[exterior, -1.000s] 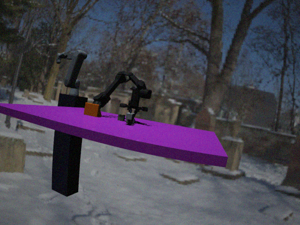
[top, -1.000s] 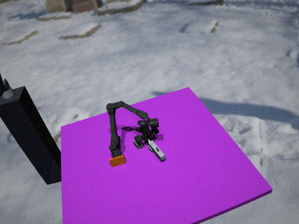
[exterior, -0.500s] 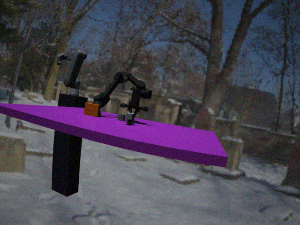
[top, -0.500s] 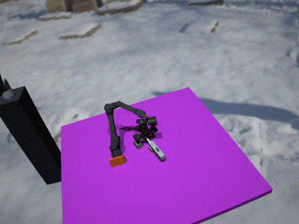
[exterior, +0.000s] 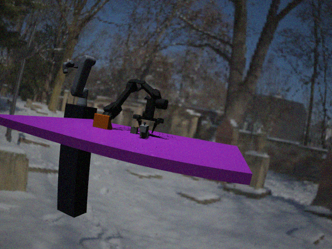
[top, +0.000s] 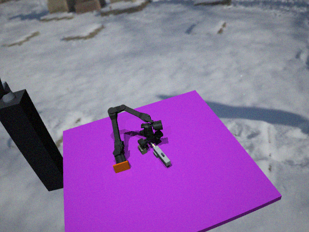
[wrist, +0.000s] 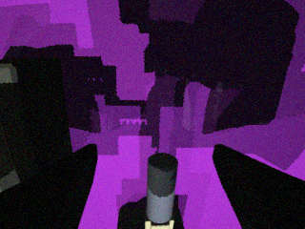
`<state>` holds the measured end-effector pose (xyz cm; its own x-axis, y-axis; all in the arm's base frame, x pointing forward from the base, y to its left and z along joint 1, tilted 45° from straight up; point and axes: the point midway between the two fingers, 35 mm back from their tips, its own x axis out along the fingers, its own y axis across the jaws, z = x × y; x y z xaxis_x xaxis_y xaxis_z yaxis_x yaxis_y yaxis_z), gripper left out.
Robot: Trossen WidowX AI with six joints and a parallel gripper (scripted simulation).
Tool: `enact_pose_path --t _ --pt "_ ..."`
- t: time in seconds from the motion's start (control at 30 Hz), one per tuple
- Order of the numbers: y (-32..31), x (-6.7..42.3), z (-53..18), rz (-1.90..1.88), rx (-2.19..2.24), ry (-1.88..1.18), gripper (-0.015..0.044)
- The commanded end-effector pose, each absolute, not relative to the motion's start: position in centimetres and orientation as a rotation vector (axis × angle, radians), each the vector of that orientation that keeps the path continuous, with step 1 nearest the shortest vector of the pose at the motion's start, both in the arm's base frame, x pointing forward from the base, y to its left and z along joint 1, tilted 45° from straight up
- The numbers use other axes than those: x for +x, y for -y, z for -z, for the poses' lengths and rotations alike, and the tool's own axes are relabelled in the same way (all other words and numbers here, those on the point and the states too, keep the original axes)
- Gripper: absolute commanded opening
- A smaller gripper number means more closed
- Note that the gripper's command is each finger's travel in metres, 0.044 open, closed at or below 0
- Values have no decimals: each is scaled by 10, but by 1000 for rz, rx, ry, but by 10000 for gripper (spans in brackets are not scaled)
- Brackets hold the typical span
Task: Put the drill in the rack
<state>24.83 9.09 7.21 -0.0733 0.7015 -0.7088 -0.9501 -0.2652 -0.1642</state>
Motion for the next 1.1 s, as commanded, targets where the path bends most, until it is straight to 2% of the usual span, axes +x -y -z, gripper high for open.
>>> enact_pose_path --t 0.0,0.97,1.07 --pt "-90 249 -69 -1663 -832 -407 440" --pt "-85 252 -58 -1663 -832 -407 440" --pt "-86 252 -61 -1661 -829 -406 361"
